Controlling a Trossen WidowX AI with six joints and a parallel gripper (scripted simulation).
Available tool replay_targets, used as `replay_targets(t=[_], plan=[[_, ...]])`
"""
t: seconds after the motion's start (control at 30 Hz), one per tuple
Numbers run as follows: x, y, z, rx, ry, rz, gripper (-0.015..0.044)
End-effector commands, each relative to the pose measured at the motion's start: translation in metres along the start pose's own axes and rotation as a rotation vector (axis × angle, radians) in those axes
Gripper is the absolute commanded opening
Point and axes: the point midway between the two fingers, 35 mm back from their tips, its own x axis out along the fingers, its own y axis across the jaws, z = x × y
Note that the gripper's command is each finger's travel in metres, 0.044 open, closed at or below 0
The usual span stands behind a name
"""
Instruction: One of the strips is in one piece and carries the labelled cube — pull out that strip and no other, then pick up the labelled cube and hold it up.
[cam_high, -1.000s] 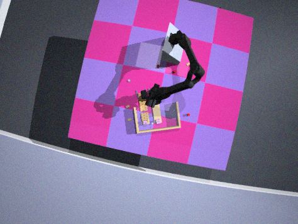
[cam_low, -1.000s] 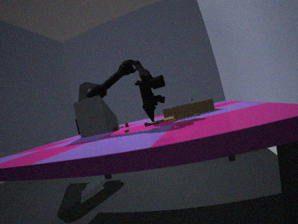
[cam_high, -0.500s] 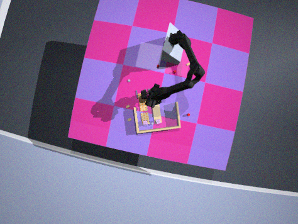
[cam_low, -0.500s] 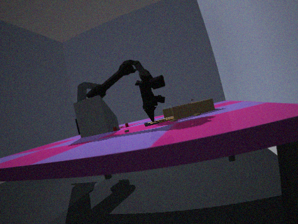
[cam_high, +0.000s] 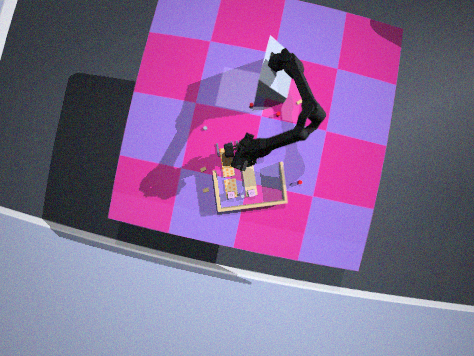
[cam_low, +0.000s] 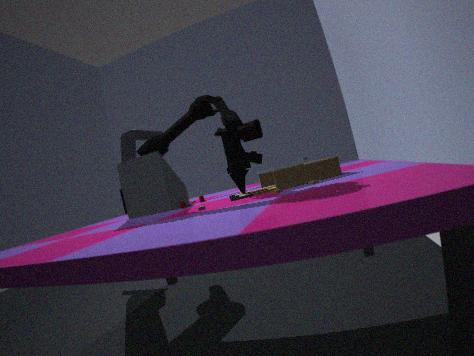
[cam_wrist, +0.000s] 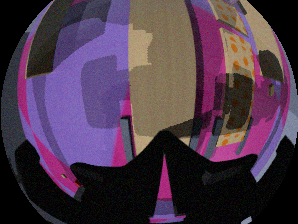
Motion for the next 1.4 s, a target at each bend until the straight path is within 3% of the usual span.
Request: replay_targets(t=[0.0, 0.77, 1.37], plan=[[0.003, 0.001, 0.000, 0.003, -0.001, 0.006, 0.0000], [0.005, 0.000, 0.000, 0.003, -0.001, 0.006, 0.0000], [0.005, 0.000, -0.027, 0.003, 0.000, 0.006, 0.0000]])
